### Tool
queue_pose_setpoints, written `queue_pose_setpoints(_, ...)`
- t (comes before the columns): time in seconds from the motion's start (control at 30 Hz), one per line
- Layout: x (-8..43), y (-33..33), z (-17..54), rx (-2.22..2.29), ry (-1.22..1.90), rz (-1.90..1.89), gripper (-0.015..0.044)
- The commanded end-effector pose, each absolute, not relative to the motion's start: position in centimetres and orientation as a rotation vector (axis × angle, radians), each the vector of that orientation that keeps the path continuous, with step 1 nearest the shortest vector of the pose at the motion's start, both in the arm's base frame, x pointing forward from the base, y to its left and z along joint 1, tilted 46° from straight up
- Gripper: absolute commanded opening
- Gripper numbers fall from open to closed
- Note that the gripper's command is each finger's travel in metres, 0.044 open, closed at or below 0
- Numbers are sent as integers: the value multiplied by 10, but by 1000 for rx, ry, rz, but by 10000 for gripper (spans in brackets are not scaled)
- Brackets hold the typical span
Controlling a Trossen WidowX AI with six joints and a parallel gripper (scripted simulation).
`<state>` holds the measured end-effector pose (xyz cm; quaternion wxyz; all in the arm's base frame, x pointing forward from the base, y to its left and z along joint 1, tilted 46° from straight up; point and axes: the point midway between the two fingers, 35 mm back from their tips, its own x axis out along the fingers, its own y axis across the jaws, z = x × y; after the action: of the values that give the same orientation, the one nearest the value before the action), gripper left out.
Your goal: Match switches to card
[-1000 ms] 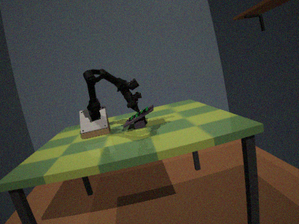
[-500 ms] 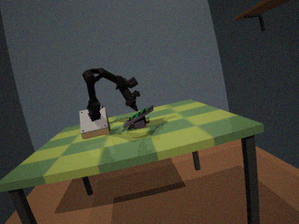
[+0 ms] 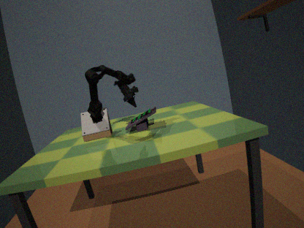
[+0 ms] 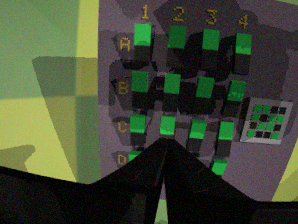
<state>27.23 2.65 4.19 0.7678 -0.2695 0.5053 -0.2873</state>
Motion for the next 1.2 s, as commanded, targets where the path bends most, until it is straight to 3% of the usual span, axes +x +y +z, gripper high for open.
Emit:
queue_pose_setpoints(0.0, 265, 43, 20, -589, 1103, -624, 0)
queue_pose_setpoints(1.17, 284, 2, -15, -583, 1126, -635, 0)
